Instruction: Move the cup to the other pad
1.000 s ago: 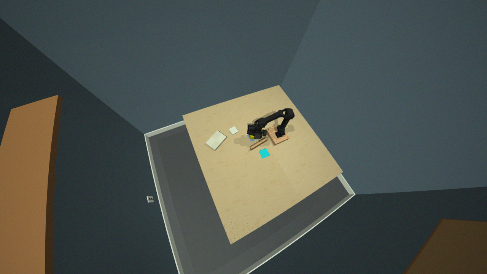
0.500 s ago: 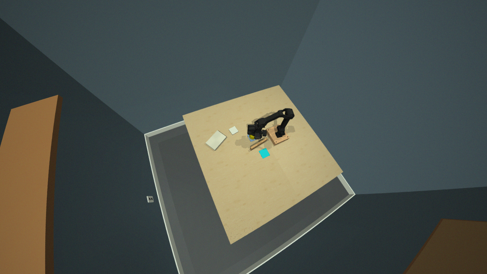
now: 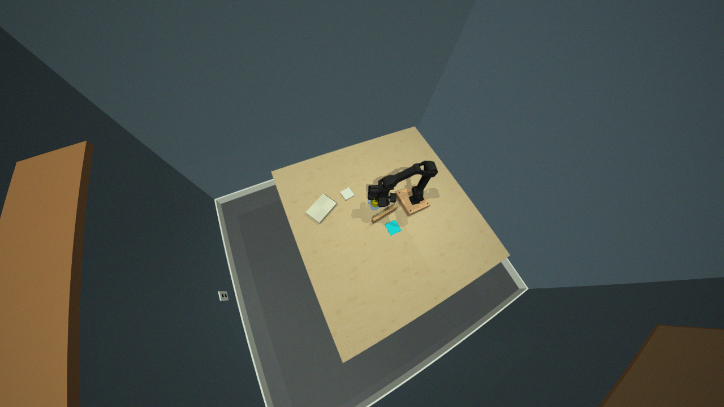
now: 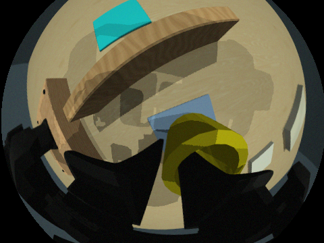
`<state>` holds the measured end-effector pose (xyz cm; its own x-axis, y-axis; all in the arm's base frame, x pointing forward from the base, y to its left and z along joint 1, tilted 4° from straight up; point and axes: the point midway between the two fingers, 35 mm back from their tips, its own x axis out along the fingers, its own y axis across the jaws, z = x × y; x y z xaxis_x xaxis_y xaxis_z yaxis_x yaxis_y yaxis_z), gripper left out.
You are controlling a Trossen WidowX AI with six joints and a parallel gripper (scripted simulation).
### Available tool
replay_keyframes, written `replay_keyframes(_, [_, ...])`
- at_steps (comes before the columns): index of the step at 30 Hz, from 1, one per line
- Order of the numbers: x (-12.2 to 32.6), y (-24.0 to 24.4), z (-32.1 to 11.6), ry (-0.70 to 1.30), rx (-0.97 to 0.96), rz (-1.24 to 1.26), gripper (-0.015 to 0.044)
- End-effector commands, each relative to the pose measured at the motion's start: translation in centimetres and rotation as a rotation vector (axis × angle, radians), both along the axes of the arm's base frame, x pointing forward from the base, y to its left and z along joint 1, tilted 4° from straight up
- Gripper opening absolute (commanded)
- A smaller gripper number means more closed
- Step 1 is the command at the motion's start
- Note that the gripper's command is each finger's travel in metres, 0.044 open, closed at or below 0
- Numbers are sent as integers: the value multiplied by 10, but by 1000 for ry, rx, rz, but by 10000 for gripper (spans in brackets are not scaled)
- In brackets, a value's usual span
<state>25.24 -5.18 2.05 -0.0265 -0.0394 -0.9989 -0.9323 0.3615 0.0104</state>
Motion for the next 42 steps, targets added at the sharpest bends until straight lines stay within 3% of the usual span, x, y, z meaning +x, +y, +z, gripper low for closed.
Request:
replay_keyframes(1, [0, 0, 0, 0, 0, -1, 46])
replay_keyframes(7, [0, 0, 0, 0, 0, -1, 0])
replay_keyframes(34, [4, 4, 80, 7, -4, 5, 0])
replay_keyframes(42, [2, 6, 82, 7, -3, 5, 0])
